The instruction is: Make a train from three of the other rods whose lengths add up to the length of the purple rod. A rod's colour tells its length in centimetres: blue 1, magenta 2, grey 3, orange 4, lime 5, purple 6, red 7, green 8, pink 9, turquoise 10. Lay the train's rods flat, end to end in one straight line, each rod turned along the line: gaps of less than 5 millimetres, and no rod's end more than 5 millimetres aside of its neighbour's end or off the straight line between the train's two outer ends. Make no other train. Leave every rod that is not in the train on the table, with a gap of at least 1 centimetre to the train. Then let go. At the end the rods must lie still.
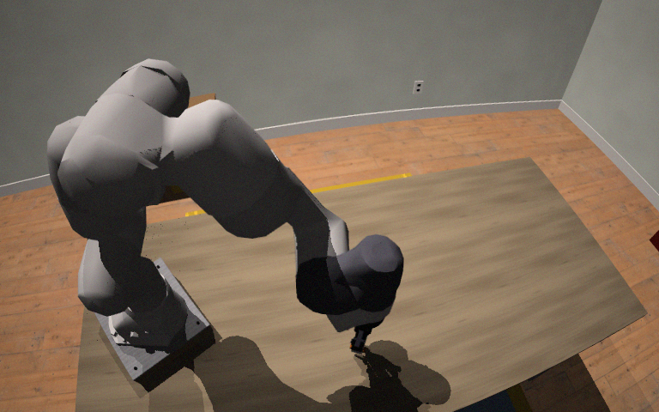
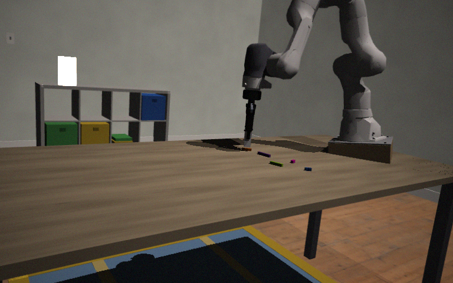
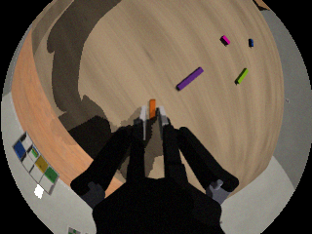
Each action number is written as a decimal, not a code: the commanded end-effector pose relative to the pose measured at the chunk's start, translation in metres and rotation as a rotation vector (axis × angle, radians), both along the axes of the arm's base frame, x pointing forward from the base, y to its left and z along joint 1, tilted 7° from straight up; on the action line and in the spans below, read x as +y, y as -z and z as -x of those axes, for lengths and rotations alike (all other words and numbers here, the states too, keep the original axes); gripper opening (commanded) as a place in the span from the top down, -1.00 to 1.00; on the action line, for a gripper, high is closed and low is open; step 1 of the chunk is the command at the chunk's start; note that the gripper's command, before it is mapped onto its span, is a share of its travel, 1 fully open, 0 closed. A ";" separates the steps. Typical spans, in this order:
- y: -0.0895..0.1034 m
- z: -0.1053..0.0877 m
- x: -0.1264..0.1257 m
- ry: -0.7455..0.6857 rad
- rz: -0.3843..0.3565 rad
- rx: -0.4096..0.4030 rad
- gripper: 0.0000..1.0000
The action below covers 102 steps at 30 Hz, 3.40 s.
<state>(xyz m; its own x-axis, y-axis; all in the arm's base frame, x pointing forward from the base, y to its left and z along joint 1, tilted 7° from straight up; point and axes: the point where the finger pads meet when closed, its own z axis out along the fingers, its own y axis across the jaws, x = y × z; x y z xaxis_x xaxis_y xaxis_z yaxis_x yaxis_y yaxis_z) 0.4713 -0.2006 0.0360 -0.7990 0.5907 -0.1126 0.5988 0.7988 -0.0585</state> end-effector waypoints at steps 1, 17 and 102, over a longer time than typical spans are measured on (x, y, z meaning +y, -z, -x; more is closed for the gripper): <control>0.001 0.000 0.002 -0.005 -0.001 0.000 0.71; 0.001 0.000 0.002 -0.005 -0.001 0.000 0.71; 0.017 -0.001 0.000 -0.005 -0.001 0.000 0.71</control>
